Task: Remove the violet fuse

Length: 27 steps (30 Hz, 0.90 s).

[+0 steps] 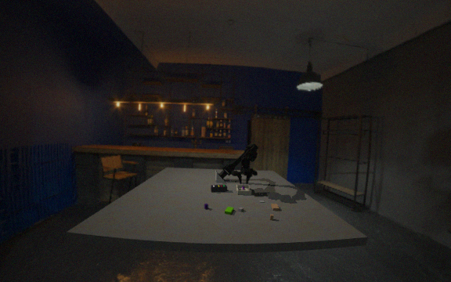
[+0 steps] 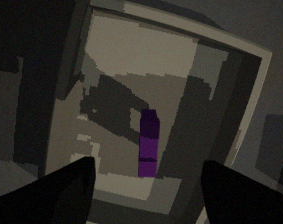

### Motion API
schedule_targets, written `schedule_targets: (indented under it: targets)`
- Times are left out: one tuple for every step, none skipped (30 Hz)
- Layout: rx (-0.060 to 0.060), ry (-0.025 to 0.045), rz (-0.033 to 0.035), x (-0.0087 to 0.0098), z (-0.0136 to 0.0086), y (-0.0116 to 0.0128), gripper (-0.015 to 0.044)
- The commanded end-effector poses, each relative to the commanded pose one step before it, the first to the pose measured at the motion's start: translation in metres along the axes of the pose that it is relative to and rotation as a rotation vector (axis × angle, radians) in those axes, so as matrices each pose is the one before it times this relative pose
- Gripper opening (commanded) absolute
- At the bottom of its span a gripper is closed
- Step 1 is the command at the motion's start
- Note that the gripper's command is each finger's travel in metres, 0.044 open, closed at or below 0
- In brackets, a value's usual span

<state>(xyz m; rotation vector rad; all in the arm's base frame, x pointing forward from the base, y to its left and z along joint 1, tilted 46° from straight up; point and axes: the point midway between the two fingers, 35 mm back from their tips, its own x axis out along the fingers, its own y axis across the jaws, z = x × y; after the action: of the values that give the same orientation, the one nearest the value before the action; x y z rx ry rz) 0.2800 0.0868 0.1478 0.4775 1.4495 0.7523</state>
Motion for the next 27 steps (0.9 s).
schedule_targets:
  targets:
    - [-0.0011, 0.00184, -0.00015, 0.00005, -0.00024, -0.00001, 0.0315]
    - [0.0002, 0.00005, -0.00009, -0.00202, 0.00008, -0.00004, 0.033]
    - [0.0006, 0.00014, -0.00012, -0.00607, 0.00015, -0.00008, 0.033]
    - [0.001, 0.00024, 0.00031, -0.01014, -0.00005, 0.00001, 0.033]
    - [0.001, 0.00022, 0.00096, -0.01016, -0.00041, 0.00019, 0.033]
    - [0.0006, 0.00011, 0.00088, -0.0061, -0.00042, 0.00021, 0.033]
    - [0.0002, 0.00003, 0.00035, -0.00203, -0.00017, 0.00009, 0.033]
    - [0.0, 0.0, 0.0, 0.0, 0.0, 0.0, 0.033]
    - [0.0, 0.0, 0.0, 0.0, 0.0, 0.0, 0.033]
    - [0.0, 0.0, 0.0, 0.0, 0.0, 0.0, 0.033]
    - [0.0, 0.0, 0.0, 0.0, 0.0, 0.0, 0.033]
    - [0.0, 0.0, 0.0, 0.0, 0.0, 0.0, 0.033]
    - [0.0, 0.0, 0.0, 0.0, 0.0, 0.0, 0.033]
    - [0.0, 0.0, 0.0, 0.0, 0.0, 0.0, 0.033]
    - [0.0, 0.0, 0.0, 0.0, 0.0, 0.0, 0.033]
    - [0.0, 0.0, 0.0, 0.0, 0.0, 0.0, 0.033]
    - [0.0007, -0.00507, 0.00125, 0.00002, 0.00022, 0.0009, 0.033]
    - [0.0, 0.0, 0.0, 0.0, 0.0, 0.0, 0.033]
    - [0.0, 0.0, 0.0, 0.0, 0.0, 0.0, 0.033]
    - [0.0, 0.0, 0.0, 0.0, 0.0, 0.0, 0.033]
    - [0.0, 0.0, 0.0, 0.0, 0.0, 0.0, 0.033]
    - [0.0, 0.0, 0.0, 0.0, 0.0, 0.0, 0.033]
    - [0.0, 0.0, 0.0, 0.0, 0.0, 0.0, 0.033]
    - [0.0, 0.0, 0.0, 0.0, 0.0, 0.0, 0.033]
    - [0.0, 0.0, 0.0, 0.0, 0.0, 0.0, 0.033]
    - [0.0, 0.0, 0.0, 0.0, 0.0, 0.0, 0.033]
    - [0.0, 0.0, 0.0, 0.0, 0.0, 0.0, 0.033]
